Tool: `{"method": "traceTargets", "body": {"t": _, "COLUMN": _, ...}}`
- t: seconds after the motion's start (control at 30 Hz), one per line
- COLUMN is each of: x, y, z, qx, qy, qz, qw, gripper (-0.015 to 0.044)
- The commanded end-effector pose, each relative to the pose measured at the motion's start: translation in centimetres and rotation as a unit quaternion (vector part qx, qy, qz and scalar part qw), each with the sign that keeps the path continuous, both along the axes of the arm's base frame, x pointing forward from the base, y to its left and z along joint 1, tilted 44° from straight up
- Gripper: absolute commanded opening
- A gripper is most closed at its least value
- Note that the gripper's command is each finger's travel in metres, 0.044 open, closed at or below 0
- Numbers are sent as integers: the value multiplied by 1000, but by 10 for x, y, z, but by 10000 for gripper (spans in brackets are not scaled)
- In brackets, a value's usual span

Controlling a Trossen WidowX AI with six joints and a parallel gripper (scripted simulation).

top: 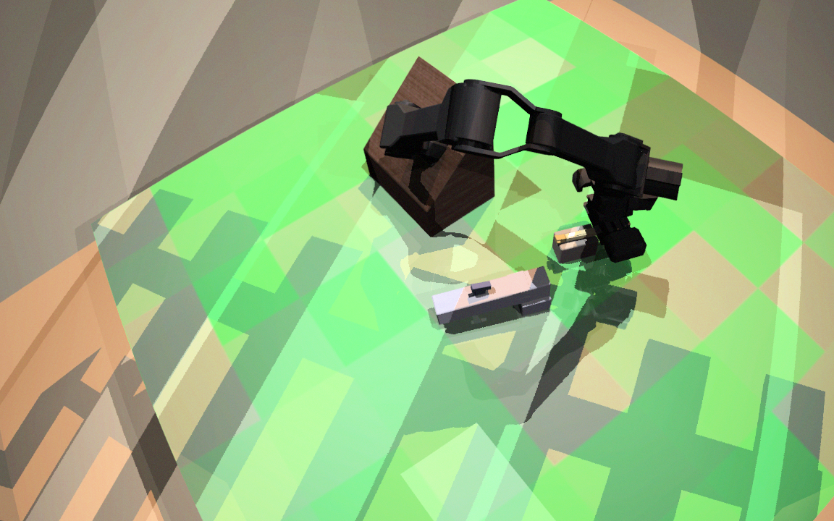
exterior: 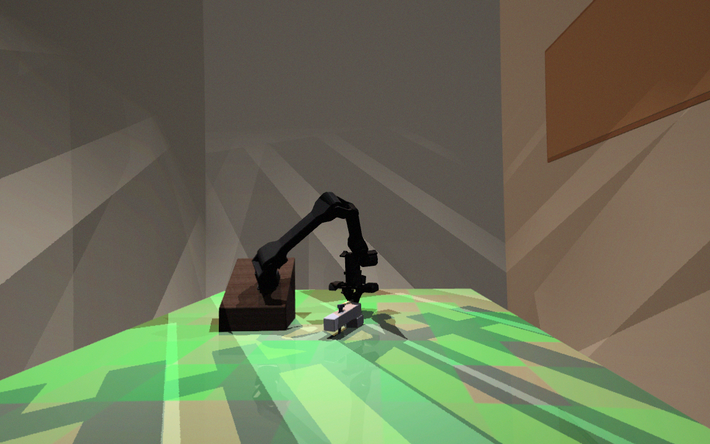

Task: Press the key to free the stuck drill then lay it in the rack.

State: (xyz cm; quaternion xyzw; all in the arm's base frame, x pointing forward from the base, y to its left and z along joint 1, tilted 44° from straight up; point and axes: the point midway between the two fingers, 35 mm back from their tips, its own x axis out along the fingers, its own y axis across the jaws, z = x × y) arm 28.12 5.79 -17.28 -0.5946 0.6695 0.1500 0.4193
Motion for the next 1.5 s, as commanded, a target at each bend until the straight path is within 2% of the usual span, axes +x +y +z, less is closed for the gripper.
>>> {"method": "traceTargets", "body": {"t": 0.0, "x": 0, "y": -8, "z": 0, "qx": -6, "qy": 3, "qz": -6, "qw": 1000, "gripper": 0}}
{"method": "traceTargets", "body": {"t": 0.7, "x": 0, "y": -8, "z": 0, "qx": -6, "qy": 3, "qz": -6, "qw": 1000, "gripper": 0}}
{"method": "traceTargets", "body": {"t": 1.27, "x": 0, "y": 2, "z": 2, "qx": -1, "qy": 0, "qz": -1, "qw": 1000, "gripper": 440}}
{"method": "traceTargets", "body": {"t": 1.47, "x": -4, "y": 19, "z": 23, "qx": -5, "qy": 3, "qz": -6, "qw": 1000, "gripper": 440}}
